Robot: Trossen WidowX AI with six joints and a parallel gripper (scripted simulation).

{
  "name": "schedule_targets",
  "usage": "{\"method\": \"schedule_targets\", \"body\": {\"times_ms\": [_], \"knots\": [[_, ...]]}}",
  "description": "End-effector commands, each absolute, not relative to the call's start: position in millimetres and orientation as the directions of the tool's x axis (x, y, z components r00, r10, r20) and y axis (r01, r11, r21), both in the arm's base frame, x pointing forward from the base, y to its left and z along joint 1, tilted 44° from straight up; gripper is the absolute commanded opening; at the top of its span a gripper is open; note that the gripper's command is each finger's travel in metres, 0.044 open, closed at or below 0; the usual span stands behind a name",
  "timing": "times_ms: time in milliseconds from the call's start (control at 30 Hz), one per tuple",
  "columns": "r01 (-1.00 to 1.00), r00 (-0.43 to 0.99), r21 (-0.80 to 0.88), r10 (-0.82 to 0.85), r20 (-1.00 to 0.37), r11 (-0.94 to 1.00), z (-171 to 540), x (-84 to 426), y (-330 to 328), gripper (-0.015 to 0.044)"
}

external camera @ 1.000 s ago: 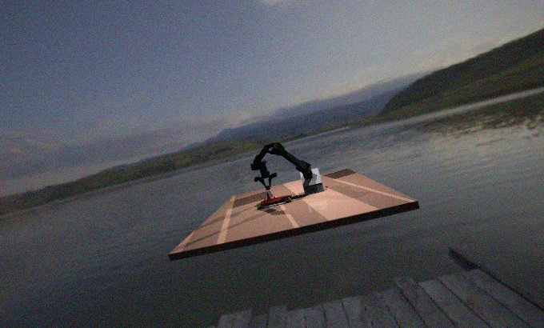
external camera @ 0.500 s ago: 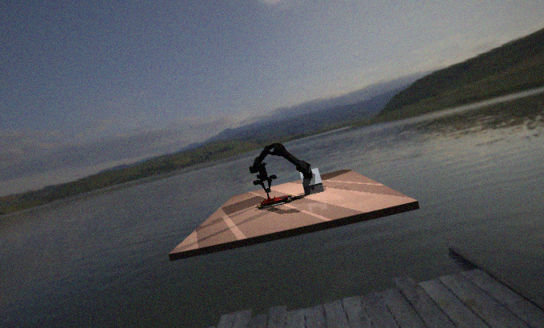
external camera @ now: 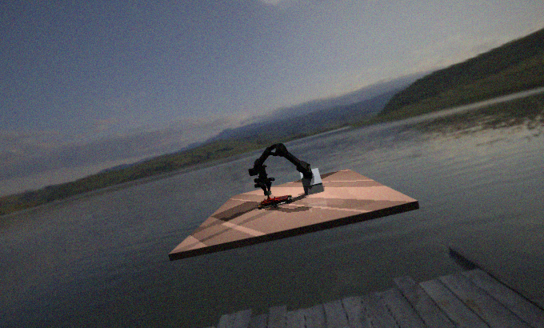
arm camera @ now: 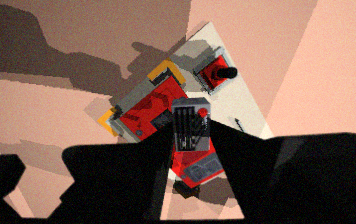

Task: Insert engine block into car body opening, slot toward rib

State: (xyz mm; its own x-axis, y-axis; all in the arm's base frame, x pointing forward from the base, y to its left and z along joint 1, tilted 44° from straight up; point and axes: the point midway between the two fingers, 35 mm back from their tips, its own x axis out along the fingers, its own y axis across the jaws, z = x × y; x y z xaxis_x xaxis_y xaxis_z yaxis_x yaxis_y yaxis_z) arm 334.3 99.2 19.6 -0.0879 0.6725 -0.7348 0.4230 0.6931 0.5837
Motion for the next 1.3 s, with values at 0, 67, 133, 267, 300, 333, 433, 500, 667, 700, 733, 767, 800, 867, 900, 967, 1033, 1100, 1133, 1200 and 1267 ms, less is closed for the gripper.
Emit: {"method": "schedule_targets", "body": {"times_ms": [0, 67, 133, 267, 300, 333, 433, 500, 667, 700, 733, 767, 800, 867, 900, 967, 1033, 1100, 1133, 1200, 1267], "knots": [[0.319, -0.087, 0.625, 0.678, -0.730, 0.713, 23.4, 331.3, 106.7, 0.0000], [0.253, -0.088, 0.644, 0.680, -0.728, 0.722, 25.4, 329.7, 111.4, 0.0000], [0.185, -0.089, 0.661, 0.682, -0.726, 0.728, 27.4, 328.1, 116.1, 0.0000], [0.048, -0.091, 0.685, 0.686, -0.722, 0.727, 31.4, 324.4, 125.4, 0.0000], [0.014, -0.092, 0.689, 0.687, -0.721, 0.725, 32.3, 323.4, 127.7, 0.0000], [-0.021, -0.092, 0.692, 0.688, -0.720, 0.721, 33.3, 322.3, 129.9, 0.0000], [-0.118, -0.094, 0.697, 0.691, -0.717, 0.707, 36.1, 319.3, 136.3, 0.0000], [-0.141, -0.095, 0.698, 0.692, -0.716, 0.703, 36.7, 318.5, 137.8, 0.0000], [-0.173, -0.095, 0.696, 0.692, -0.716, 0.697, 36.6, 318.4, 137.8, 0.0131], [-0.175, -0.095, 0.696, 0.692, -0.716, 0.696, 36.6, 318.5, 137.8, 0.0157], [-0.175, -0.095, 0.696, 0.692, -0.716, 0.696, 36.6, 318.5, 137.8, 0.0159], [-0.175, -0.095, 0.696, 0.692, -0.716, 0.696, 36.6, 318.5, 137.8, 0.0159], [-0.175, -0.095, 0.696, 0.692, -0.716, 0.696, 36.6, 318.5, 137.8, 0.0159], [-0.175, -0.095, 0.696, 0.692, -0.716, 0.696, 36.6, 318.5, 137.8, 0.0159], [-0.171, -0.095, 0.696, 0.692, -0.716, 0.697, 36.6, 318.5, 137.8, 0.0159], [-0.153, -0.095, 0.697, 0.692, -0.716, 0.700, 36.7, 318.5, 137.8, 0.0159], [-0.142, -0.095, 0.698, 0.692, -0.716, 0.702, 36.7, 318.5, 137.8, 0.0159], [-0.142, -0.095, 0.698, 0.692, -0.716, 0.702, 36.7, 318.5, 137.8, 0.0159], [-0.142, -0.095, 0.698, 0.692, -0.716, 0.702, 36.7, 318.5, 137.8, 0.0159], [-0.139, -0.095, 0.698, 0.692, -0.716, 0.703, 36.8, 318.5, 137.8, 0.0159], [-0.119, -0.095, 0.698, 0.692, -0.716, 0.706, 37.2, 318.8, 138.1, 0.0159]]}}
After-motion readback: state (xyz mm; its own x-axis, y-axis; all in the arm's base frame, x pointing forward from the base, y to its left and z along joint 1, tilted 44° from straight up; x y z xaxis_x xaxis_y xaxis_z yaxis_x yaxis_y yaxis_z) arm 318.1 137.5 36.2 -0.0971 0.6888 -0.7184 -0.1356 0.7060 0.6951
